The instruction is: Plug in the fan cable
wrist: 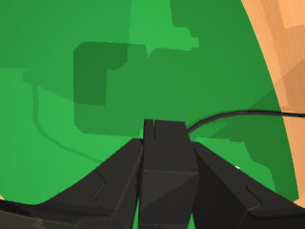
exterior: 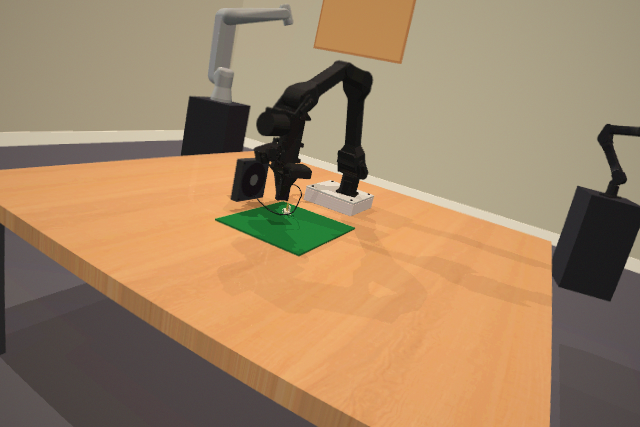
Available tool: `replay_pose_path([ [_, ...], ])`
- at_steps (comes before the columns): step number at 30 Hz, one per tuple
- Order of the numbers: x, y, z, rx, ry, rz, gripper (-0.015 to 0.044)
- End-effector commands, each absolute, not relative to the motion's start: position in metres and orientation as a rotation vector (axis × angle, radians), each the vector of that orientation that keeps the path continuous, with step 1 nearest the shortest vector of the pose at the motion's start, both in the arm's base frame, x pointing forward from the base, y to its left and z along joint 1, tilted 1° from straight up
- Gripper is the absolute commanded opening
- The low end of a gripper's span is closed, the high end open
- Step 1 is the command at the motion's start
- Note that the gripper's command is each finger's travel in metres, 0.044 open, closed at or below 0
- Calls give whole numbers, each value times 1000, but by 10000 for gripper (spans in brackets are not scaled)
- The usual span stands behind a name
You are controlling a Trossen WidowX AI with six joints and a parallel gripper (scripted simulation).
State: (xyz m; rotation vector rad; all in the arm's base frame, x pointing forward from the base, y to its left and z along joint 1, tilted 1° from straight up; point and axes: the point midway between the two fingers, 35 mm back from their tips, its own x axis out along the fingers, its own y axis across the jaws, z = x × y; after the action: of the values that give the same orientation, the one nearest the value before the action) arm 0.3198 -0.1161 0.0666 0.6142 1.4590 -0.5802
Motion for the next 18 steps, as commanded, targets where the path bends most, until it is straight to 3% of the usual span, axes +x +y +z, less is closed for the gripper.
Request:
replay_pose_path([
  [1, 311, -116, 68, 498, 1482, -463, 0],
  [18, 278, -114, 65, 34, 1534, -16, 0],
])
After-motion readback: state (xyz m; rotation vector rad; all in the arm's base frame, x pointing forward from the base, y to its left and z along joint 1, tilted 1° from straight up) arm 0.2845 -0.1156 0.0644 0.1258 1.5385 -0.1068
